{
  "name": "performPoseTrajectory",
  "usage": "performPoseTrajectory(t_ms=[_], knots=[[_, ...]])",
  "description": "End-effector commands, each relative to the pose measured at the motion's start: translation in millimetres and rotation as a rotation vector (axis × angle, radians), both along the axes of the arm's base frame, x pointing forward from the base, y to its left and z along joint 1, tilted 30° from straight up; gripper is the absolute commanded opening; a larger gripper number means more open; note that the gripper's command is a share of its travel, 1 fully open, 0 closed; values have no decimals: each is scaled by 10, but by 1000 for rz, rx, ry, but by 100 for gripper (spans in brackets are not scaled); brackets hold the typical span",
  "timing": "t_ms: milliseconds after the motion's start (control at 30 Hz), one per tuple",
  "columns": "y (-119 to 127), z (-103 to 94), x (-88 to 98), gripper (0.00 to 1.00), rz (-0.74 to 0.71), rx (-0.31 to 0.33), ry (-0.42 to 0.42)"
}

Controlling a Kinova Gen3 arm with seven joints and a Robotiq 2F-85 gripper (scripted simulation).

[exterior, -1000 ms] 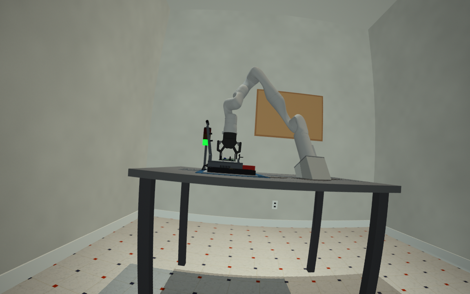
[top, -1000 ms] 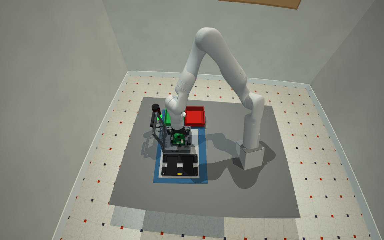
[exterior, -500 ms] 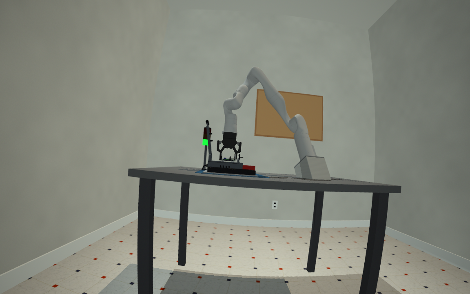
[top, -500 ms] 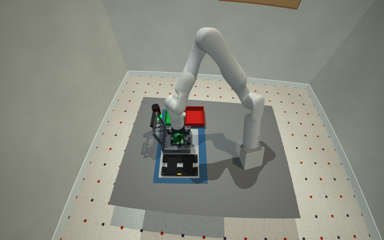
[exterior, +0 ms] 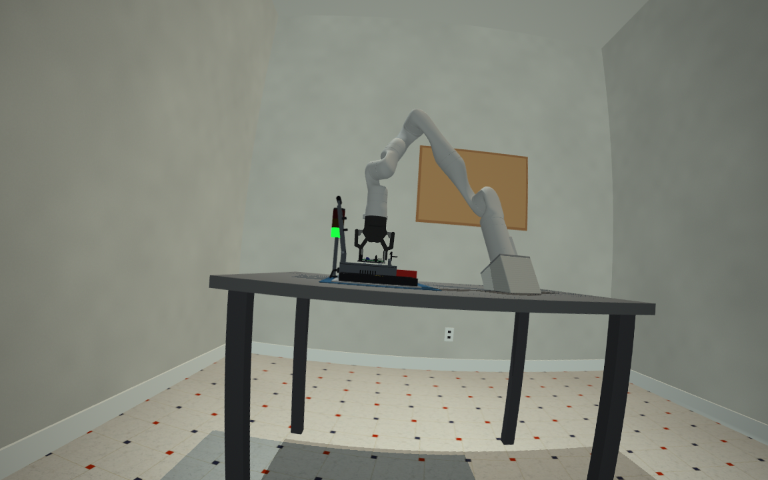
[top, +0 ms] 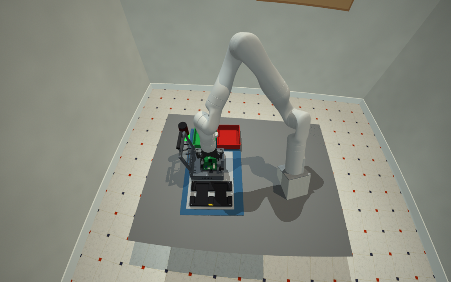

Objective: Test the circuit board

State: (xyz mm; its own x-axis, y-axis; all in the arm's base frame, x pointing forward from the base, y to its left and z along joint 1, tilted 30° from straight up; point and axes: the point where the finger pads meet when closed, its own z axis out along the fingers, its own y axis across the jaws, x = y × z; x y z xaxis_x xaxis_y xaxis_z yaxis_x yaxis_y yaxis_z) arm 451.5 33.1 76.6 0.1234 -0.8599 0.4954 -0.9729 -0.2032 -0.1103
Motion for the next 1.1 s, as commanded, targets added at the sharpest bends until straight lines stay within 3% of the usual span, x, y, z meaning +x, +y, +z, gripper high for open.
performPoseTrajectory(t_ms=[0,1067], knots=[[3,-2,4,77,1,0,-1],[22,35,-4,77,1,0,-1]])
